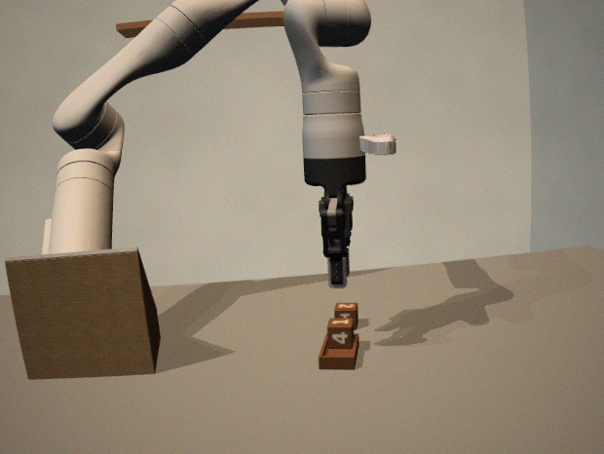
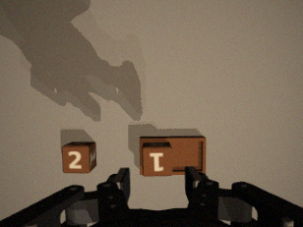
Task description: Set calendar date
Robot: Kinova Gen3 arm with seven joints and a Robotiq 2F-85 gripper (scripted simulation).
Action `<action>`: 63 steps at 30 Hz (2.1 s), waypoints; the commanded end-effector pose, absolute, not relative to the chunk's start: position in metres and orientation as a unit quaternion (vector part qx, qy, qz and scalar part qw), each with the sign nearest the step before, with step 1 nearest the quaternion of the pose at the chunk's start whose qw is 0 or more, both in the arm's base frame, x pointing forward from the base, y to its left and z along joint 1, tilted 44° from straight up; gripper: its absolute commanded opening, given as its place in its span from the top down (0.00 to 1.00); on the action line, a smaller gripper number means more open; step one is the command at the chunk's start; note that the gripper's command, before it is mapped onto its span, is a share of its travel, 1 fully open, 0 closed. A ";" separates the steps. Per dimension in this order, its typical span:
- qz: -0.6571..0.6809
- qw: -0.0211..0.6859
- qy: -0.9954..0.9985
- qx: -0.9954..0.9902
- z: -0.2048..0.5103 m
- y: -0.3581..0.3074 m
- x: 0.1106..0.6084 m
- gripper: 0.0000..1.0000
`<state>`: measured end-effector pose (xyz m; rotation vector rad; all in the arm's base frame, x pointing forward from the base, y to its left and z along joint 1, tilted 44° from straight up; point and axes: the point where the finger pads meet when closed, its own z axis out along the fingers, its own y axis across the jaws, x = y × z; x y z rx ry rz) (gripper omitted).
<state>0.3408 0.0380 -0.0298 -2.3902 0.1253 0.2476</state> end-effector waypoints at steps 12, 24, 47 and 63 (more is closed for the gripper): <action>0.097 0.360 0.049 -0.927 -0.042 0.049 0.338 0.52; 0.097 0.360 0.049 -0.927 -0.054 0.060 0.336 0.52; 0.097 0.360 0.049 -0.927 -0.062 0.068 0.334 0.52; 0.097 0.360 0.049 -0.927 -0.062 0.068 0.334 0.52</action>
